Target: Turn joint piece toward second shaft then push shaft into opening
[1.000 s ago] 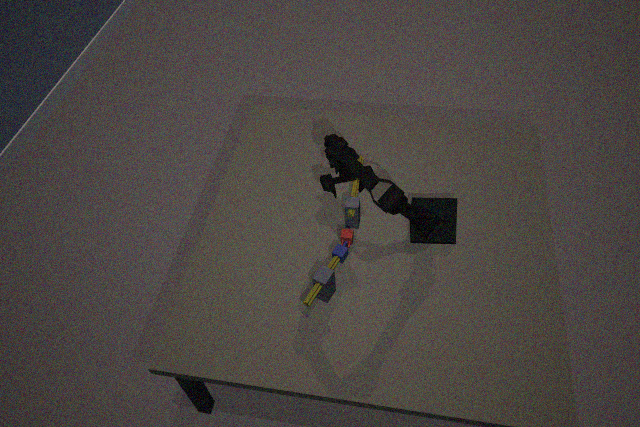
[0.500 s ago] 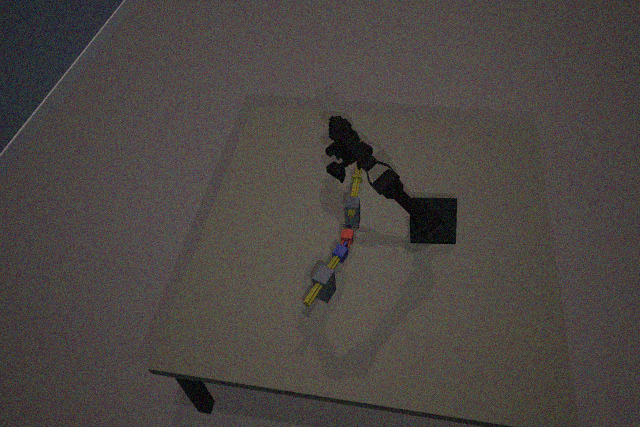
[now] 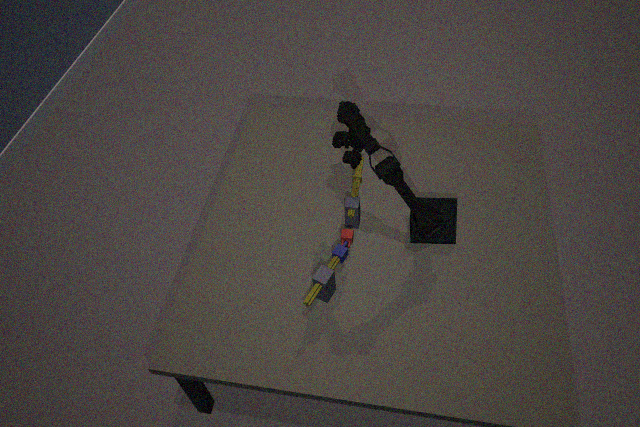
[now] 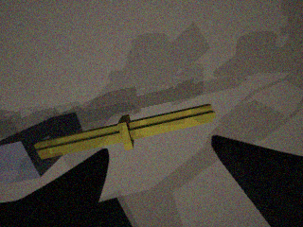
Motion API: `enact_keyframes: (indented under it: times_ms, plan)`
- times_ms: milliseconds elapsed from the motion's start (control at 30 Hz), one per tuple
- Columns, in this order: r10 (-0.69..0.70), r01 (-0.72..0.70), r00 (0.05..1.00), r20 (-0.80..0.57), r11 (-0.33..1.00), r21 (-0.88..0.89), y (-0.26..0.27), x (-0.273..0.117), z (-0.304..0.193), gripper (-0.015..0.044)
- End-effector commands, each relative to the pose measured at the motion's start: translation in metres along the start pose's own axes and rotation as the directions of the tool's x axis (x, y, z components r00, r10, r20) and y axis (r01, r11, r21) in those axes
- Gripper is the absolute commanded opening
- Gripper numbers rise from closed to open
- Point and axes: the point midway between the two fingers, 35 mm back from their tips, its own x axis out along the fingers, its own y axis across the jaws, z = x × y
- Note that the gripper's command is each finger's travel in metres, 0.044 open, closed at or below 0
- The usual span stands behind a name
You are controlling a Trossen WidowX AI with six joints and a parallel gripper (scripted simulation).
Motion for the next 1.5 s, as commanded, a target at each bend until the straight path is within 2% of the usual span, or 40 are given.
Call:
enact_keyframes:
  times_ms: [0,267,500,733,1067,1467]
  plan:
    - [-0.008,0.007,1.0,-0.001,0.994,-0.111,-0.018,0.0,-0.004,0.044]
    - [-0.008,0.008,1.0,-0.002,0.996,-0.094,-0.019,0.001,-0.004,0.044]
    - [-0.008,0.008,1.0,-0.004,0.99,0.144,-0.02,0.011,-0.003,0.044]
    - [-0.008,0.01,1.0,-0.006,0.926,0.379,-0.021,0.022,-0.002,0.044]
    - [-0.008,0.013,1.0,-0.01,0.74,0.672,-0.022,0.037,-0.001,0.044]
    - [-0.008,0.016,1.0,-0.014,0.404,0.915,-0.022,0.055,-0.001,0.044]
